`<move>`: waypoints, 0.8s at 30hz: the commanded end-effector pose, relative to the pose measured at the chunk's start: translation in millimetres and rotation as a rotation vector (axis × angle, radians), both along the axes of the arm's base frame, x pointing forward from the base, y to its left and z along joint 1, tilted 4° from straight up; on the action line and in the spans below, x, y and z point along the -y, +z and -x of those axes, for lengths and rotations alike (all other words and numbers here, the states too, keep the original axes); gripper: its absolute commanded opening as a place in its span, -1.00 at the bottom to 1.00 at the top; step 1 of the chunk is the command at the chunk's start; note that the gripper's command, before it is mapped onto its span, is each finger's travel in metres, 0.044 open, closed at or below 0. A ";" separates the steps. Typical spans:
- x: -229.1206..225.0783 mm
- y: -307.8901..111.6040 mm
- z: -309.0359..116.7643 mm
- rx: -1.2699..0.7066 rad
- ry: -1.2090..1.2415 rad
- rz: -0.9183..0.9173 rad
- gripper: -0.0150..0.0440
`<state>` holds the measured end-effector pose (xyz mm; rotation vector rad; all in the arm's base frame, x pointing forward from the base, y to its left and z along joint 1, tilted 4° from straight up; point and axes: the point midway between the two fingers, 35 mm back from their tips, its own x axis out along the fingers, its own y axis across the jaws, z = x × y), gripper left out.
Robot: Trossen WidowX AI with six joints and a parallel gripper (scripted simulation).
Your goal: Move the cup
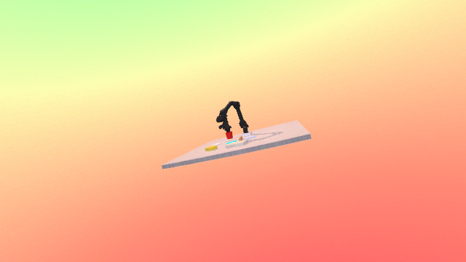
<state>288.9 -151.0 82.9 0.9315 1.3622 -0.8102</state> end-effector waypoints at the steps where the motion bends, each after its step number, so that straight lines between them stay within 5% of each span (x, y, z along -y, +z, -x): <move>1: -1.4 -8.7 0.6 -0.008 0.004 -0.009 -0.49; 24: -3.0 -38.6 0.0 -0.008 0.004 -0.009 -0.49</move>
